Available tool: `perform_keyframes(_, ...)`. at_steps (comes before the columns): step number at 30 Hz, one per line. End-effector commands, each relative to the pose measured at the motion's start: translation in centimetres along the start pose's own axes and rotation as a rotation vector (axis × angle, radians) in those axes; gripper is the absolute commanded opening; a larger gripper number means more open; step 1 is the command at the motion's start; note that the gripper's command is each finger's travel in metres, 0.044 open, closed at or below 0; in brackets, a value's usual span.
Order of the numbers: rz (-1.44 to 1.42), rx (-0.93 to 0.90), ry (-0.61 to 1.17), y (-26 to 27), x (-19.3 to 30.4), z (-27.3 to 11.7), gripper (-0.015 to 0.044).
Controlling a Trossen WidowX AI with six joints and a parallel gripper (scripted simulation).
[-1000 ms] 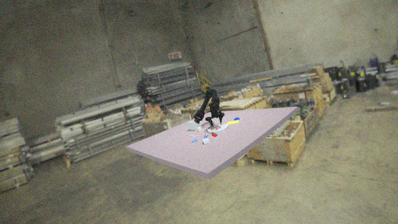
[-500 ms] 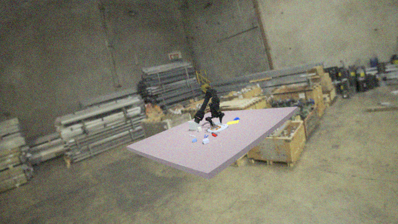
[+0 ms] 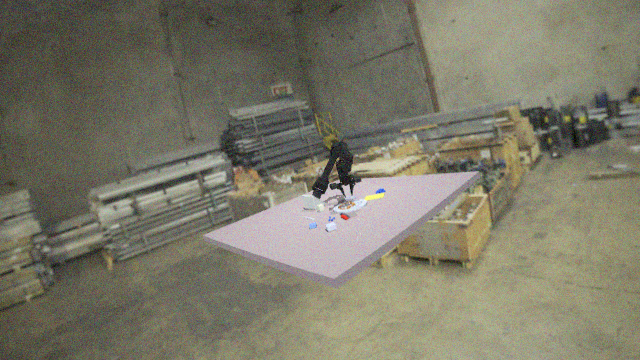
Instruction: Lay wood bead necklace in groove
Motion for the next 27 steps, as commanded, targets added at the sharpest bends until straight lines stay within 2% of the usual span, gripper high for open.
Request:
perform_keyframes(1,0.007,0.005,0.005,-0.1,0.0,1.2,0.012)
perform_keyframes(6,0.0,0.003,-0.003,0.0,-0.1,0.6,0.012)
perform_keyframes(27,0.007,0.004,0.006,-0.1,0.1,3.7,0.012)
Point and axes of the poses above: the point midway between the two fingers, 35 mm back from their tips, its own z axis out along the fingers, its own y axis across the jaws, x = y × z, the point moved 6 cm from there along -z, back along the fingers, and after that the axes turned 8 degrees about z, right-handed, at the moved point
